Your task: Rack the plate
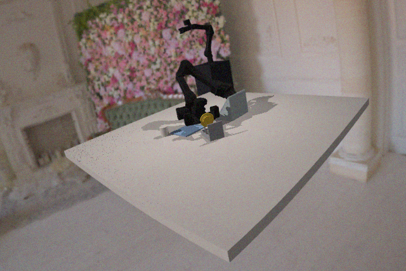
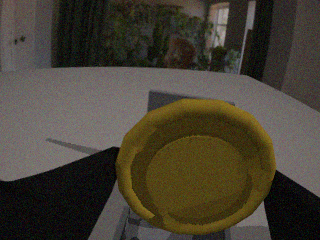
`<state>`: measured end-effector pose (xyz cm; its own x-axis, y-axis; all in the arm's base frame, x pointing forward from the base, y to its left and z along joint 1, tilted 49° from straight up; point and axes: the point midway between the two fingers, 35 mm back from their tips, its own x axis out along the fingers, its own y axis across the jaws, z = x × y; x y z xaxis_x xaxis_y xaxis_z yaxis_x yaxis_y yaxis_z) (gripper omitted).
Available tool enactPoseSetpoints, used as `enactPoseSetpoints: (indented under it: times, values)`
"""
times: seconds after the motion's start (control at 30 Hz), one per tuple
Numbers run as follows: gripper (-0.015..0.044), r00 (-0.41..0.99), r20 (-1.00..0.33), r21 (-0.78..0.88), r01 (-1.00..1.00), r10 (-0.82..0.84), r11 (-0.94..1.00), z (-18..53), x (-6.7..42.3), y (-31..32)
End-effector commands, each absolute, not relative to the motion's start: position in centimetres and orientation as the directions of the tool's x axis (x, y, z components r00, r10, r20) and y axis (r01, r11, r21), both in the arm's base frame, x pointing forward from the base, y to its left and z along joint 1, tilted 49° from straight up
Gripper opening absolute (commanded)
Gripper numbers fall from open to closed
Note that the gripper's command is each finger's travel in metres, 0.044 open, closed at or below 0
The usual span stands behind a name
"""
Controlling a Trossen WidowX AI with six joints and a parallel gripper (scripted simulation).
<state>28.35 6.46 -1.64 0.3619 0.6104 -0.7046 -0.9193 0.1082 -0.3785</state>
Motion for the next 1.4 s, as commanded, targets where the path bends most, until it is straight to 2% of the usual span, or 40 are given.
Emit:
enactPoseSetpoints:
  times: [0.0, 0.6, 1.1, 1.37]
  values:
    - [0.0000, 0.357, -0.706, -0.373, -0.921, 0.611, 0.107, -2.0, 28.4, 6.6]
    - [0.0000, 0.359, -0.712, -0.370, -0.922, 0.604, 0.113, -3.2, 28.5, 5.4]
    - [0.0394, 0.360, -0.711, -0.372, -0.922, 0.604, 0.111, -3.2, 28.6, 5.3]
    - [0.0400, 0.357, -0.714, -0.371, -0.923, 0.603, 0.108, -2.7, 28.6, 6.0]
